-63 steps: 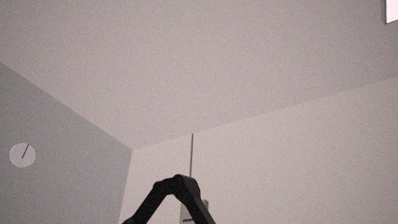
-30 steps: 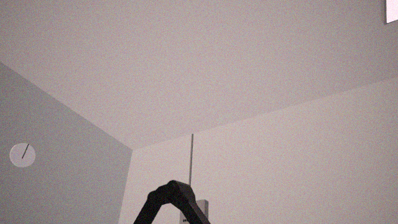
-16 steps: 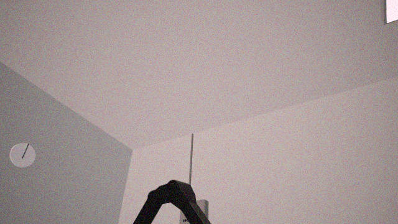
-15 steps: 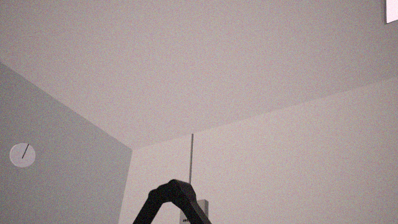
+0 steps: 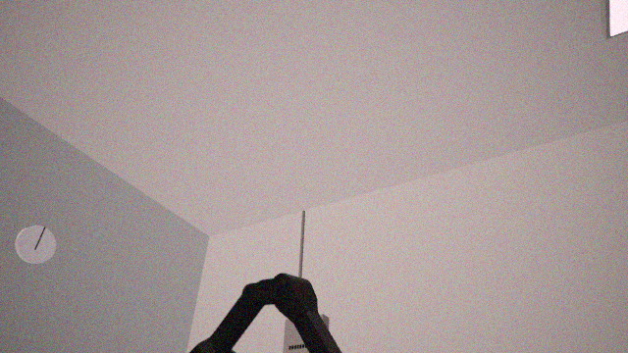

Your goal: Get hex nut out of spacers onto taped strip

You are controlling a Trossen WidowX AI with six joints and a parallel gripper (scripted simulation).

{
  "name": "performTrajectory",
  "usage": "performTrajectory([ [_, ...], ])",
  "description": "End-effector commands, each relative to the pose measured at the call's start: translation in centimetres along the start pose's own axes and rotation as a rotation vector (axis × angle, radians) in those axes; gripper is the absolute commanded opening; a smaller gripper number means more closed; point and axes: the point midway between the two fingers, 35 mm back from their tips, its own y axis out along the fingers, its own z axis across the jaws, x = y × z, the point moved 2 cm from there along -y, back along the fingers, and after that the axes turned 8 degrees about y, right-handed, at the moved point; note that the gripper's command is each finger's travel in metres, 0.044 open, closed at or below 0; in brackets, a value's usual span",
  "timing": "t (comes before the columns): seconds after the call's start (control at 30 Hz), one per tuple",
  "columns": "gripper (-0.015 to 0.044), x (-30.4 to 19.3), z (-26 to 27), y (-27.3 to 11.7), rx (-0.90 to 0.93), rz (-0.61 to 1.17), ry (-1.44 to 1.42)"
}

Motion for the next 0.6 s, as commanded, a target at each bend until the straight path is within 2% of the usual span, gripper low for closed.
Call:
performTrajectory([
  [0.0, 0.0000, -0.03, 0.05, 0.09, 0.007, 0.002, -0.113],
  [0.57, 0.0000, 0.07, -0.01, 0.31, 0.009, -0.004, -0.705],
])
